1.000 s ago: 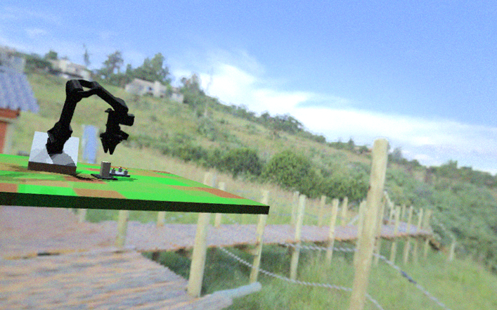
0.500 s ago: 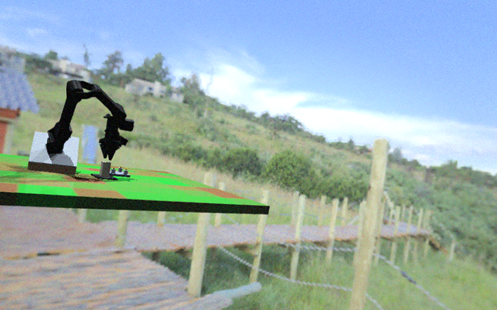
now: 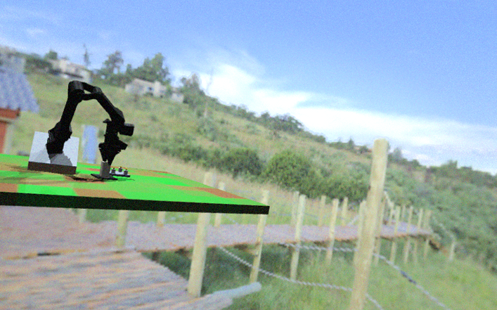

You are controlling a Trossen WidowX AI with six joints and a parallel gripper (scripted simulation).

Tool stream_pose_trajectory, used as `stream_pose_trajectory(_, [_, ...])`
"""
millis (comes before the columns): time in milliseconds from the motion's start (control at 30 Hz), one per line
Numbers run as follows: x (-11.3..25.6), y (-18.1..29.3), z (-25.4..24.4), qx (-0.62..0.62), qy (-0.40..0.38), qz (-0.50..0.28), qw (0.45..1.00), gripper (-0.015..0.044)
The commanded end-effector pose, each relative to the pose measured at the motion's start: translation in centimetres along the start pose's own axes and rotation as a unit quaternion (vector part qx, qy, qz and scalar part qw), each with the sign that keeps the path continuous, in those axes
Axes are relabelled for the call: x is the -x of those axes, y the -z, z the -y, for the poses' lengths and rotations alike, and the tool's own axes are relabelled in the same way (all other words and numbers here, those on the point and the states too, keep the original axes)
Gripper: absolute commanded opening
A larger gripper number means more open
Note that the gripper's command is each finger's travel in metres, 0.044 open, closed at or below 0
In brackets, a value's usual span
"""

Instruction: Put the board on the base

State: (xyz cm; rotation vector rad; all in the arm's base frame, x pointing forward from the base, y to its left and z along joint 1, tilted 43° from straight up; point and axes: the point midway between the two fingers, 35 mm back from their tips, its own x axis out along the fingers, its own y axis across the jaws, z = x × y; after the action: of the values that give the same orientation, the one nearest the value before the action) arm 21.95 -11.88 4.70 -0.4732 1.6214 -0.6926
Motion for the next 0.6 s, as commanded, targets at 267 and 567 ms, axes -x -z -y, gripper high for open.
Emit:
stream_pose_trajectory(267, [-2.2,0.3,0.0,0.004,0.003,-0.004,1.0,0.044])
stream_pose_trajectory(567, [-3.5,0.4,0.0,0.004,0.004,-0.005,1.0,0.044])
